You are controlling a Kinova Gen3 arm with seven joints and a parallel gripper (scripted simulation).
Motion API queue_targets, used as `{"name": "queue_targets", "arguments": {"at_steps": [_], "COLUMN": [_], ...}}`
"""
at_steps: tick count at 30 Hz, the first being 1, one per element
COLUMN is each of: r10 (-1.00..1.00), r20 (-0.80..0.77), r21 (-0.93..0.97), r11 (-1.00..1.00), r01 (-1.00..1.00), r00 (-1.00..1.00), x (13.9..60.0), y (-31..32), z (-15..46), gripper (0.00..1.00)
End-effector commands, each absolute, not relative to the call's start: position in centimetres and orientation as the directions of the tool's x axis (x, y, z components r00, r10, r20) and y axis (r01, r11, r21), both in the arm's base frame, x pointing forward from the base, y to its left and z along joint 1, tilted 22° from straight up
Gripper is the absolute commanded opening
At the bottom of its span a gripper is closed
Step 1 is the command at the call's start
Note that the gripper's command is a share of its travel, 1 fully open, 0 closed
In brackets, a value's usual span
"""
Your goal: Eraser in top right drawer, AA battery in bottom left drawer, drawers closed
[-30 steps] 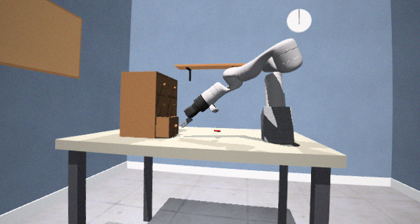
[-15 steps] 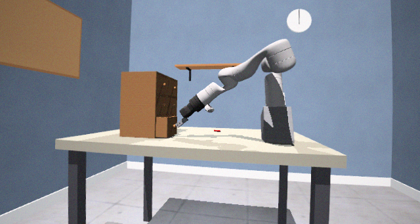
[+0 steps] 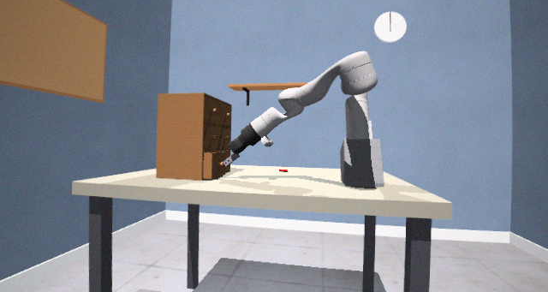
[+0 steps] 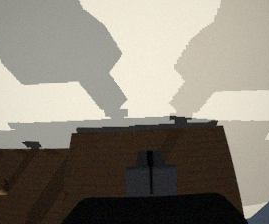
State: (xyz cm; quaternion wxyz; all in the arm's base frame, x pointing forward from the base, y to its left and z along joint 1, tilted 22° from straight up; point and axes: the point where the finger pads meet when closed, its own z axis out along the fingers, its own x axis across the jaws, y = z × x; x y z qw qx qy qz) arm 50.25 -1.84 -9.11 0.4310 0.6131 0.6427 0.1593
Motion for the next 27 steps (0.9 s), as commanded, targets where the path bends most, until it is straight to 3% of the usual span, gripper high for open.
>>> {"name": "queue_targets", "arguments": {"at_steps": [1, 27], "r10": [0.924, 0.924], "r20": [-0.36, -0.361], "r21": [0.732, 0.732], "r11": [0.195, 0.196], "r01": [0.652, 0.652], "r00": [0.128, 0.128], "x": [50.9, 53.2], "y": [-2.1, -2.4], "z": [-9.0, -9.0], "gripper": [0.0, 0.0]}}
